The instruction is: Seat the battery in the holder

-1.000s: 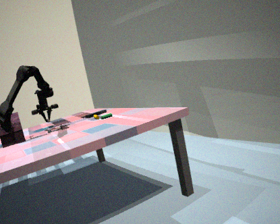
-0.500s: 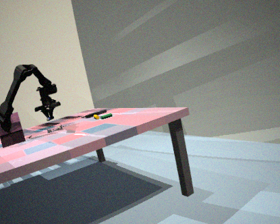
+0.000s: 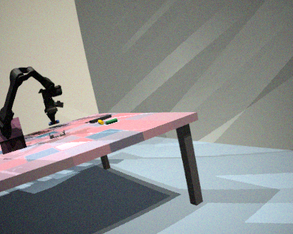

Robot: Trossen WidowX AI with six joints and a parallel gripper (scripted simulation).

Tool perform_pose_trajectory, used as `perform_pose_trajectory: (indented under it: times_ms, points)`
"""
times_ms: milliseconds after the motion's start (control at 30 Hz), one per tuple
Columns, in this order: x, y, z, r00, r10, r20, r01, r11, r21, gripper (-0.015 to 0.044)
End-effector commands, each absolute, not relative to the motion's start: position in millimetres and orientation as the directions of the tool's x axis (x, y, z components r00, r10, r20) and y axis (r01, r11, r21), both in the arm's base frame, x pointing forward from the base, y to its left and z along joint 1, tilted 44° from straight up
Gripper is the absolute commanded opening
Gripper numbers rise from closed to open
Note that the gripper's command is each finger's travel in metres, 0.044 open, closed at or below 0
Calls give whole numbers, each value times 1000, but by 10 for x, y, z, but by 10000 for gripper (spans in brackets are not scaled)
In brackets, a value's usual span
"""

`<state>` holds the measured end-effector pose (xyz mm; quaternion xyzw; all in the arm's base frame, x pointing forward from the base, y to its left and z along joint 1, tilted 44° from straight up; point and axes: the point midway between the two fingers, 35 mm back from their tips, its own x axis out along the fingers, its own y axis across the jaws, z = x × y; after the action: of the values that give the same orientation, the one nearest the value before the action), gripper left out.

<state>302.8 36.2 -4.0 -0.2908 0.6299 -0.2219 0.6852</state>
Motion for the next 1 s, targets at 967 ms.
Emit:
perform_pose_trajectory:
  times_ms: [967]
  points:
    - [3003, 11, -312, -199, -663, -722, 17, 734, -679, 62]
